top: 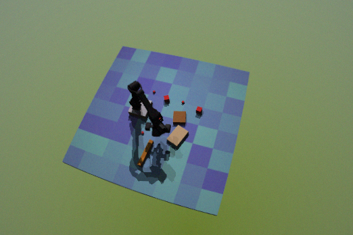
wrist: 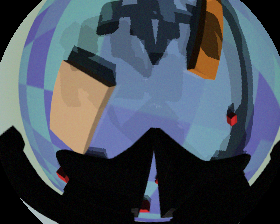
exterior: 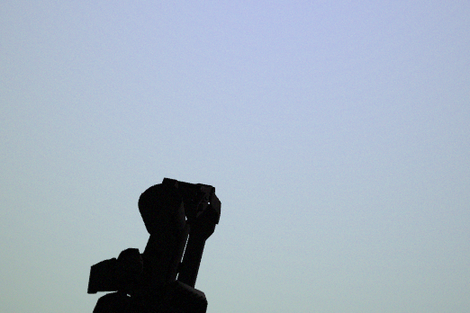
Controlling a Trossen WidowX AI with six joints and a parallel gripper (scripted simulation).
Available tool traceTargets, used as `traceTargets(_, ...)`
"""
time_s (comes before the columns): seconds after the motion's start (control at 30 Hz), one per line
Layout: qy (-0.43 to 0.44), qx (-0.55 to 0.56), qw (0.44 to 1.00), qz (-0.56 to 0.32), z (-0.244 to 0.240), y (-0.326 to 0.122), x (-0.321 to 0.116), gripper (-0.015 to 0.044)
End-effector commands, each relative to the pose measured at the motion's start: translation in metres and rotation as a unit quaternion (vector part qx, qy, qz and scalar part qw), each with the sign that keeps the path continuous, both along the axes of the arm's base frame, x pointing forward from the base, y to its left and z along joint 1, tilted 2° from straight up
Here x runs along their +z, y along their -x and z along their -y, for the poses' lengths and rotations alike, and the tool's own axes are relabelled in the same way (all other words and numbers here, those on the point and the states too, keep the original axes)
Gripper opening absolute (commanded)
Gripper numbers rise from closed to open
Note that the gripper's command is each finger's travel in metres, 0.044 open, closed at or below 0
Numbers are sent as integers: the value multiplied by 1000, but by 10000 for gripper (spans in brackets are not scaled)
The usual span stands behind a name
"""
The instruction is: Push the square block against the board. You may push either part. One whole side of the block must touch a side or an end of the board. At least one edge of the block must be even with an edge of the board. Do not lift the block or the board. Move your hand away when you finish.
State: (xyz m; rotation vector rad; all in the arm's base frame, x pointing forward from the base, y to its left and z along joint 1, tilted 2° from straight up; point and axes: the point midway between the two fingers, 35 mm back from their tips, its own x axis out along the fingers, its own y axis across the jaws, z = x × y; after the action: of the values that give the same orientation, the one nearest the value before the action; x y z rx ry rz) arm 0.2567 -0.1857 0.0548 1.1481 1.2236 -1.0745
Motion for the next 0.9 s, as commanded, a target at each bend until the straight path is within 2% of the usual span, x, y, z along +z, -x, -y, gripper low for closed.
traceTargets(0.0, 3, 66, 998, -1, -7, -9, 1, 0)
traceTargets(0.4, 15, 271, 963, 5, -33, -37, 3, 0)
traceTargets(0.87, 25, 485, 874, 10, -73, -66, 7, 0)
